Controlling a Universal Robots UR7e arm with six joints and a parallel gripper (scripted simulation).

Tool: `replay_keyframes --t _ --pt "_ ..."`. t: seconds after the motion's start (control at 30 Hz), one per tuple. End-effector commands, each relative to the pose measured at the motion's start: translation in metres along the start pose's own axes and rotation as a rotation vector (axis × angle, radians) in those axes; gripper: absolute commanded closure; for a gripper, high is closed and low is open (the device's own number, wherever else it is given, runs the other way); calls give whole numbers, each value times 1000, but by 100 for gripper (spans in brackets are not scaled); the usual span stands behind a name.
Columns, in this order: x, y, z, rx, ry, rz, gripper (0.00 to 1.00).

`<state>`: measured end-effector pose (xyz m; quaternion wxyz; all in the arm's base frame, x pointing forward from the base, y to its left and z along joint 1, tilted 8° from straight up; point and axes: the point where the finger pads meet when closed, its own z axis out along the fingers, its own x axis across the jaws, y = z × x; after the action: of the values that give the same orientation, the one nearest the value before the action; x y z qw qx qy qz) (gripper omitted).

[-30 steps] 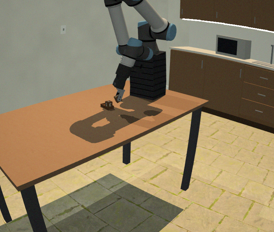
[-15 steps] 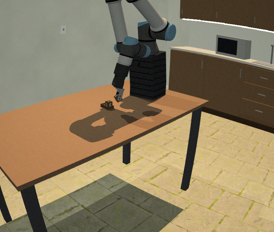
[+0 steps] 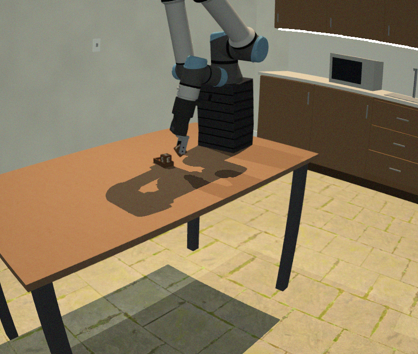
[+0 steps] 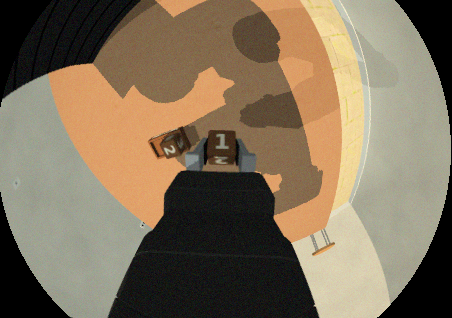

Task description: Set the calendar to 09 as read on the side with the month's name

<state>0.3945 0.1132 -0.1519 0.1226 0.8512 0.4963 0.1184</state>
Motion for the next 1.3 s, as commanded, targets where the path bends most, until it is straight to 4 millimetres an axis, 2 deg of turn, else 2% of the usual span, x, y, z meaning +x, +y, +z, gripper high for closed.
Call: replay_keyframes --t 0.0,0.6,1.27 --pt "0 1 1 31 -1 -1 40" --pt "0 3 -1 201 2 1 40" --pt "0 3 -1 246 2 1 40"
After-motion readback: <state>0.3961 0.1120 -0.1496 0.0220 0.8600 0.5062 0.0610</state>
